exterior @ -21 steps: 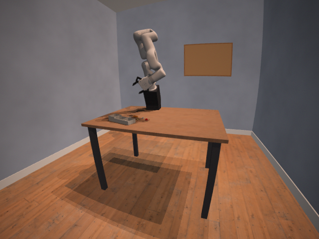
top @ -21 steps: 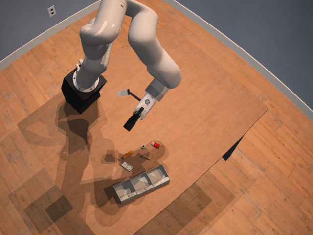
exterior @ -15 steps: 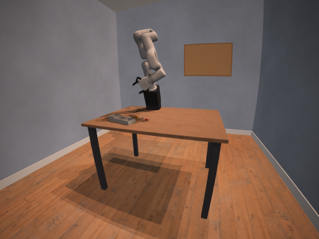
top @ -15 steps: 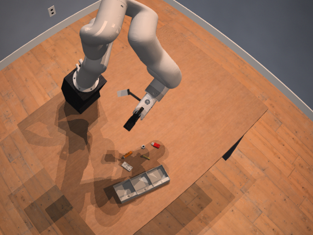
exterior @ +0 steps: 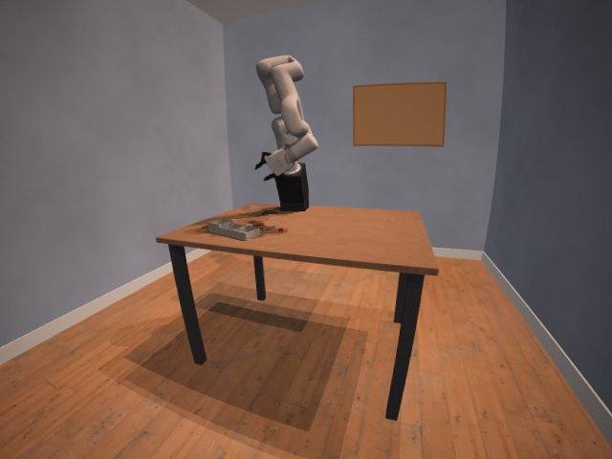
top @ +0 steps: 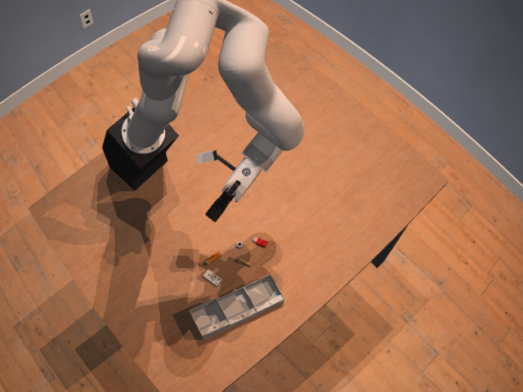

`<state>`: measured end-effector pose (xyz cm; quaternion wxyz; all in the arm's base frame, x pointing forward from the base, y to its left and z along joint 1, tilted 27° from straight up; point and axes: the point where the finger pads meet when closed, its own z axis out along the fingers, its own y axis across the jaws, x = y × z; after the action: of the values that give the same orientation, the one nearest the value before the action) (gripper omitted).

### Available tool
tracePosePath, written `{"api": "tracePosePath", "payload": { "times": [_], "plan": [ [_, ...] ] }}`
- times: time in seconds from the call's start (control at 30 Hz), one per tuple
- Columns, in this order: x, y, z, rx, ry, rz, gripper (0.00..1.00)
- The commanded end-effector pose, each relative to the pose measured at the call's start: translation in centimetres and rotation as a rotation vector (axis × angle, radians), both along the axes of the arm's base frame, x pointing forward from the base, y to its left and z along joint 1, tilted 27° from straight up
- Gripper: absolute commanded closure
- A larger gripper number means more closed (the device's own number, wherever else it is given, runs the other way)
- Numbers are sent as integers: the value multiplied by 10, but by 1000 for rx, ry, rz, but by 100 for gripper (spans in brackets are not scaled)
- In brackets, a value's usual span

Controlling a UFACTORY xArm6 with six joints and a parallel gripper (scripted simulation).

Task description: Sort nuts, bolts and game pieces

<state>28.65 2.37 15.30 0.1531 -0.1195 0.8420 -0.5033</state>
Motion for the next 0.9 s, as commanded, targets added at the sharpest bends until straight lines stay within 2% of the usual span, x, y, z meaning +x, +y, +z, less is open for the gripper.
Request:
{"api": "tracePosePath", "payload": {
  "times": [0.0, 0.13, 0.17, 0.27, 0.4, 0.57, 0.87],
  "plan": [
    [15, 3, -29, -2, 0, -1, 93],
    [17, 4, -33, -2, 0, -1, 93],
    [24, 5, -29, -21, 21, 40, 93],
    [2, 0, -40, 72, -27, -67, 93],
    [2, 0, -40, 106, -45, -108, 93],
    [-18, 1, -59, 236, -114, -255, 93],
    [-30, 8, -72, 429, -233, -498, 93]
  ]
}}
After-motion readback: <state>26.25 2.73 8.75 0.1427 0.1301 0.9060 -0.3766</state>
